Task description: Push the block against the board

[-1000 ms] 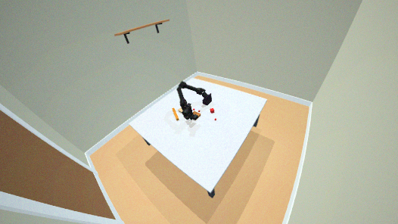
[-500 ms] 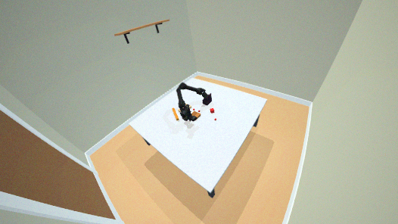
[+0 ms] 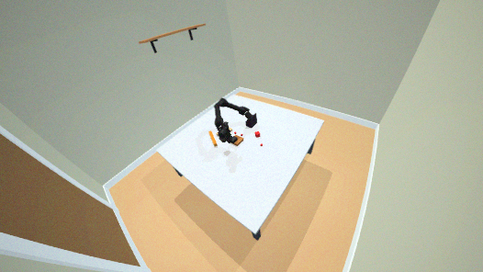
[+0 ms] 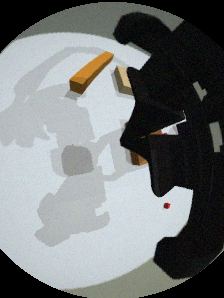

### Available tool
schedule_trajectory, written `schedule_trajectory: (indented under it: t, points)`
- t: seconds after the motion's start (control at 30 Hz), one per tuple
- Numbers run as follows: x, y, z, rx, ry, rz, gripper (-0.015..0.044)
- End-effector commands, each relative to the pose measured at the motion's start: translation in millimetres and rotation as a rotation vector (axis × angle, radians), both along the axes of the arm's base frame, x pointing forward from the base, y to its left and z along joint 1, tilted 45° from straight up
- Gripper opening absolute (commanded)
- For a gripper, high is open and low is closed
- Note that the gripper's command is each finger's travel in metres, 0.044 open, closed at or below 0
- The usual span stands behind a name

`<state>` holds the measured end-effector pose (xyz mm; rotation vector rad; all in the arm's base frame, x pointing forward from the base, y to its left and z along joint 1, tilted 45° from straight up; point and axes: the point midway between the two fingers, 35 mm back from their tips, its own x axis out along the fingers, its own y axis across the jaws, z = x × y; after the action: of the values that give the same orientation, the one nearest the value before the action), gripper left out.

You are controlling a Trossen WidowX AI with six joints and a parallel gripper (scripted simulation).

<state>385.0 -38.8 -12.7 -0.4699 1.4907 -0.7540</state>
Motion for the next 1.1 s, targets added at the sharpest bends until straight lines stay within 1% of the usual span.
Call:
schedule_trajectory:
  t: [0.0,0.1,0.2,0.3,0.37,0.6,1.07]
  points:
    - [-5,-1,0,-0.001,0.004,0.000,0.0000]
    - [-20,0,2,-0.001,0.005,0.000,0.0000]
    - [-21,-2,0,0.000,0.006,-0.001,0.0000]
    - [-24,-30,-28,0.000,0.014,-0.005,0.0000]
    - [-26,-38,-36,0.000,0.017,-0.007,0.0000]
    - [-28,-38,-36,0.000,0.017,-0.007,0.0000]
    - [-50,-34,-37,0.000,0.018,-0.007,0.0000]
